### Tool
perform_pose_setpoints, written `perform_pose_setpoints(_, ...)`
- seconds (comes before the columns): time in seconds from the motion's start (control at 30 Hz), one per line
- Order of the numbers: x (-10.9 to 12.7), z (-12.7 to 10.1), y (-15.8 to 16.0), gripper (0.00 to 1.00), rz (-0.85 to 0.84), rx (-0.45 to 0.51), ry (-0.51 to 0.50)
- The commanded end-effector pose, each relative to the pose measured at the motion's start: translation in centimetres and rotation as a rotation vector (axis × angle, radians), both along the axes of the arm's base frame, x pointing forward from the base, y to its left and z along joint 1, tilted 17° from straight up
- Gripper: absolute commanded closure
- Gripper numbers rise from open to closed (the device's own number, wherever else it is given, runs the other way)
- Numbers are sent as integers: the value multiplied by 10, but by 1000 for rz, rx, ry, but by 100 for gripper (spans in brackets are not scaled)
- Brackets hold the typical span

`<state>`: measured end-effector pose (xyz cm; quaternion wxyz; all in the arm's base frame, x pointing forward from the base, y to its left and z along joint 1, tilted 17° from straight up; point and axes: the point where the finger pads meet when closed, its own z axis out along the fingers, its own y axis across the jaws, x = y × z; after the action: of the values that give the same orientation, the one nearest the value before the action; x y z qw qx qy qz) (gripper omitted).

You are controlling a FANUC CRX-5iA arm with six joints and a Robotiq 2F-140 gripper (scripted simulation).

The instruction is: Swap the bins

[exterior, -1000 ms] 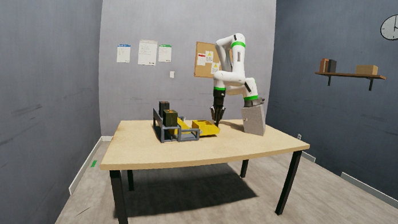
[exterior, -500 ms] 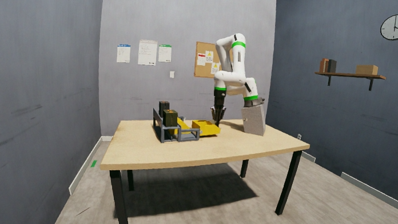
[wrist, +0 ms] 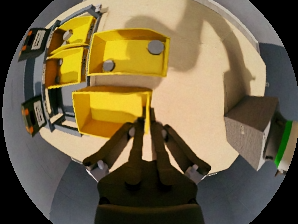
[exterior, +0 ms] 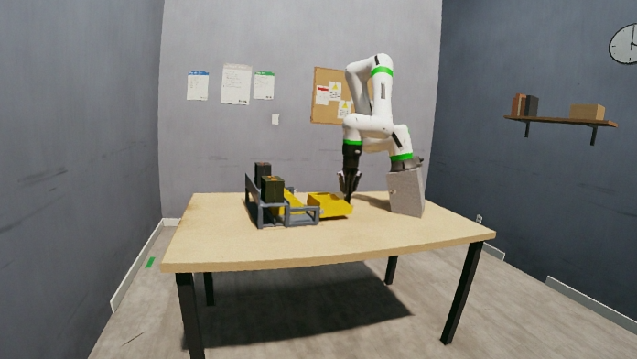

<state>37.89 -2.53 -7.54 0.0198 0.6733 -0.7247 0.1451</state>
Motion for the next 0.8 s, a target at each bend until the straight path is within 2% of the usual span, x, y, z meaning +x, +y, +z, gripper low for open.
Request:
perform_pose_setpoints(0.0, 1, -1, 0, 90, 0, 0, -1)
perform_pose_setpoints(0.77, 4, -21, -5, 90, 0, 0, -1)
